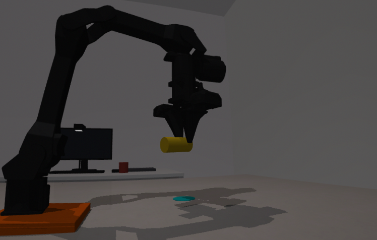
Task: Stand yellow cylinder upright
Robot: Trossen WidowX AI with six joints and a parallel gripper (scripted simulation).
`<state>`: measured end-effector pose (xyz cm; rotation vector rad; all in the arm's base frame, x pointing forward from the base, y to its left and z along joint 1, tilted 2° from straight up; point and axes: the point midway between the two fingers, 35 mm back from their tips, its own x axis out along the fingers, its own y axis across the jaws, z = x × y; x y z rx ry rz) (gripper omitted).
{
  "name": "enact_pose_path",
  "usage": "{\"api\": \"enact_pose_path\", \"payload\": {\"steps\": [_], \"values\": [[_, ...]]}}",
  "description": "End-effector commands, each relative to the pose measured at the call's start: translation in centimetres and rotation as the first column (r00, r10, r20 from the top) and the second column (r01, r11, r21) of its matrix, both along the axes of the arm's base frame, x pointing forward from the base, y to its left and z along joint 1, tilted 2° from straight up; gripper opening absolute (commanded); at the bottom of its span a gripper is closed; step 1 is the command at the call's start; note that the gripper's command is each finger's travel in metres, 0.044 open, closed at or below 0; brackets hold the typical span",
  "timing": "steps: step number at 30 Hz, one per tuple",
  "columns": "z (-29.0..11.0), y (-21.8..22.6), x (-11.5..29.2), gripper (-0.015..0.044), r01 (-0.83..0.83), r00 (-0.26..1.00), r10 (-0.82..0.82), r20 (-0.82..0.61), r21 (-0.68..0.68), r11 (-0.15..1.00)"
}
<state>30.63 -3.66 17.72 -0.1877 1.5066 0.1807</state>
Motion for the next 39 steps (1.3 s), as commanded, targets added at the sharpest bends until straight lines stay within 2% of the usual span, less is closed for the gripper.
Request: {"api": "enact_pose_path", "payload": {"steps": [1,15,30,39], "values": [[0.1,0.9,0.6,0.0105,-0.085,0.996,0.085,-0.001,-0.009,0.996],[0.4,4.8,2.6,0.0105,-0.385,0.923,0.385,-0.002,-0.023,0.923],[0.5,9.4,4.0,0.0105,-0.664,0.747,0.664,-0.007,-0.038,0.747],[0.3,10.0,4.4,0.0105,-0.681,0.731,0.682,0.010,-0.034,0.731]]}}
